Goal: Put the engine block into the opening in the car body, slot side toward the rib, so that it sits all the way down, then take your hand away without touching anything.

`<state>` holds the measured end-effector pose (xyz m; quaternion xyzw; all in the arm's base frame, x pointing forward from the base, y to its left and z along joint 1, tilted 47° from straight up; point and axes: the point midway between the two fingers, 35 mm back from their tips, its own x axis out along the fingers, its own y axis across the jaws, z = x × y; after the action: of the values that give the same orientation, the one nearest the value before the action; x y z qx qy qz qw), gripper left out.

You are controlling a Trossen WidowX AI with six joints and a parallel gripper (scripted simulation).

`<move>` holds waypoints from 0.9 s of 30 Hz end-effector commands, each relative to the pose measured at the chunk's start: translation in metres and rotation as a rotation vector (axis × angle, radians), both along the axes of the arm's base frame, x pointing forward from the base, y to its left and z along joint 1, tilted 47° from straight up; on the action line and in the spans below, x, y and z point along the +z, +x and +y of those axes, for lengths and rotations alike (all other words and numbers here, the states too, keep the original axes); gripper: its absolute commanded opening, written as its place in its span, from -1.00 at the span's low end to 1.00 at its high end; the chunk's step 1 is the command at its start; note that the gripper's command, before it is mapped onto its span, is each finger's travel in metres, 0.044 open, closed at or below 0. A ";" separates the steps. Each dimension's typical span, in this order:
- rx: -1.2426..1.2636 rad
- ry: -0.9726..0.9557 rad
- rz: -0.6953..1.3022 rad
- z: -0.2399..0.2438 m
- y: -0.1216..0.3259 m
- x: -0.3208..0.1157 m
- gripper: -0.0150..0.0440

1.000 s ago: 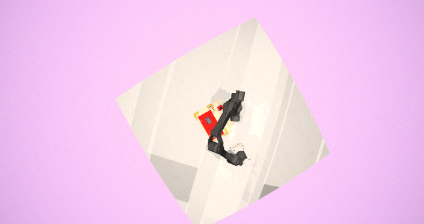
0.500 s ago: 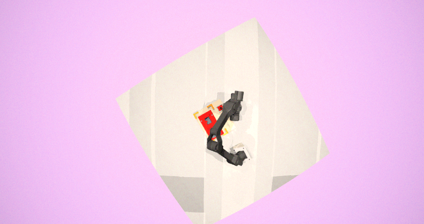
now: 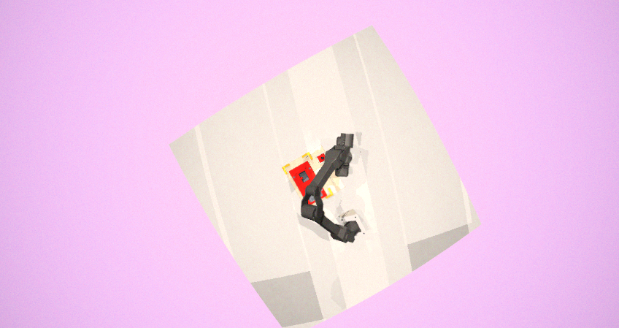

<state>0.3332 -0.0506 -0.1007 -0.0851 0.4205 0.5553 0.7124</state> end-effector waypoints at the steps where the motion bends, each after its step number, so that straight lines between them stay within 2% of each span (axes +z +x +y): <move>1: -0.006 0.006 0.004 0.006 -0.001 -0.005 1.00; 5: -0.005 0.007 0.003 0.009 -0.001 -0.008 1.00; 14: -0.005 0.007 0.003 0.009 -0.001 -0.008 0.20; 21: -0.005 0.007 0.003 0.009 -0.001 -0.008 0.04; 27: -0.006 0.005 0.003 0.001 0.000 -0.001 -0.49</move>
<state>0.3305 -0.0425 -0.1074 -0.0787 0.4223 0.5564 0.7113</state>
